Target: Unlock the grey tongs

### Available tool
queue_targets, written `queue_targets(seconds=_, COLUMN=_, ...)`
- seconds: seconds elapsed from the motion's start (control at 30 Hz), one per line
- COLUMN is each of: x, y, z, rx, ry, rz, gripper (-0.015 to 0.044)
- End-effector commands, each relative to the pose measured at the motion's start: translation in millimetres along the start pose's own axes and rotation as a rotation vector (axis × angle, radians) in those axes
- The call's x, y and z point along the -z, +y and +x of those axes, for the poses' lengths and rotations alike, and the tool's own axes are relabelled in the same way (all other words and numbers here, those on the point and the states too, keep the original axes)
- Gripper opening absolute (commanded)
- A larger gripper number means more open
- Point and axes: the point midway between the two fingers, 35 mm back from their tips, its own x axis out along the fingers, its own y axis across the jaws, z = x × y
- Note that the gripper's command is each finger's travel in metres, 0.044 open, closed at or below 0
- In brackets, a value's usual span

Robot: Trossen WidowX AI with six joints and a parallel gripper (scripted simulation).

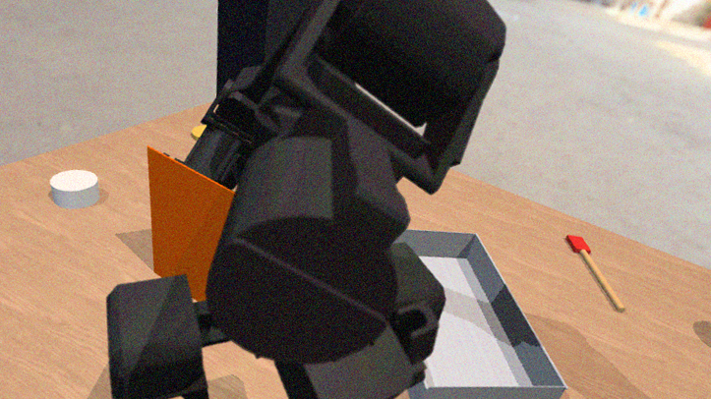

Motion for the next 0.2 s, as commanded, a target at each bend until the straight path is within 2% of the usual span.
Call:
queue_targets(seconds=0.0, x=0.7, y=-0.2, z=0.3, rx=0.002, ry=0.004, rz=-0.004, gripper=0.044)
queue_targets(seconds=0.17, x=0.7, y=-0.2, z=0.3, rx=0.002, ry=0.004, rz=-0.004, gripper=0.044)
